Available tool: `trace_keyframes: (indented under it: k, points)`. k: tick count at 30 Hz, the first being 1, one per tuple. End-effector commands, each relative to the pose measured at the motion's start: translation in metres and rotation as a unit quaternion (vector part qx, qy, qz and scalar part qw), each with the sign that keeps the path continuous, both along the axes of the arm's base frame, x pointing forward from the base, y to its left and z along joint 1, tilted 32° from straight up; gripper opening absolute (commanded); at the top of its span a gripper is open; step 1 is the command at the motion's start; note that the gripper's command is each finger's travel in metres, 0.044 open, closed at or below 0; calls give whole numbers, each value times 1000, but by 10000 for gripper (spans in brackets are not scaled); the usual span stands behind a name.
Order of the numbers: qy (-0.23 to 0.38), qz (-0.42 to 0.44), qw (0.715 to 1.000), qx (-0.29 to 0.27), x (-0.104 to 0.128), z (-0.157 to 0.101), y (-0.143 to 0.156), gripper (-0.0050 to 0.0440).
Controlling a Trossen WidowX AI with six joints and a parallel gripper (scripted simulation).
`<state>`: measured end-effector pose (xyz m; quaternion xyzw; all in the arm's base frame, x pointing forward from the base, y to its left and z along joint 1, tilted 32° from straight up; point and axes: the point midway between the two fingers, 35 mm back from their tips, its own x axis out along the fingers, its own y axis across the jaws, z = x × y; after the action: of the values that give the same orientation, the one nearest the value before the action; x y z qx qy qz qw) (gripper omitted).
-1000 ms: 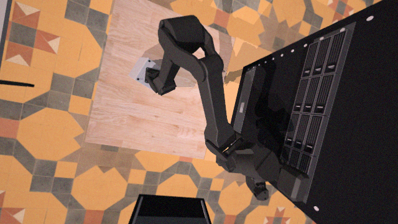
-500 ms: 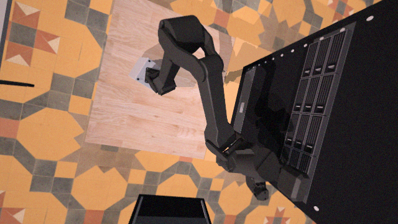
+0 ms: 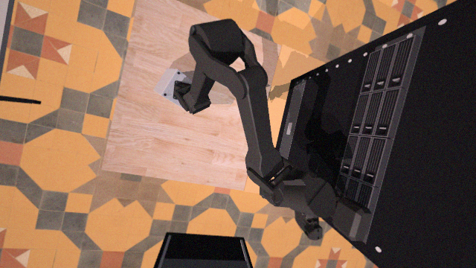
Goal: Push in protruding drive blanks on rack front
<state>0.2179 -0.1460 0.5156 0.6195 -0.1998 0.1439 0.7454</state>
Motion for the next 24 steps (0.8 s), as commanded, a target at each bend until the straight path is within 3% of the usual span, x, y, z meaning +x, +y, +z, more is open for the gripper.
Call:
trace_keyframes:
  k: [1, 24]
  points:
    - [-9, -1, 1000, -14, -3, 11, 6, -50]
    - [-9, -1, 1000, -14, -1, 12, 6, -50]
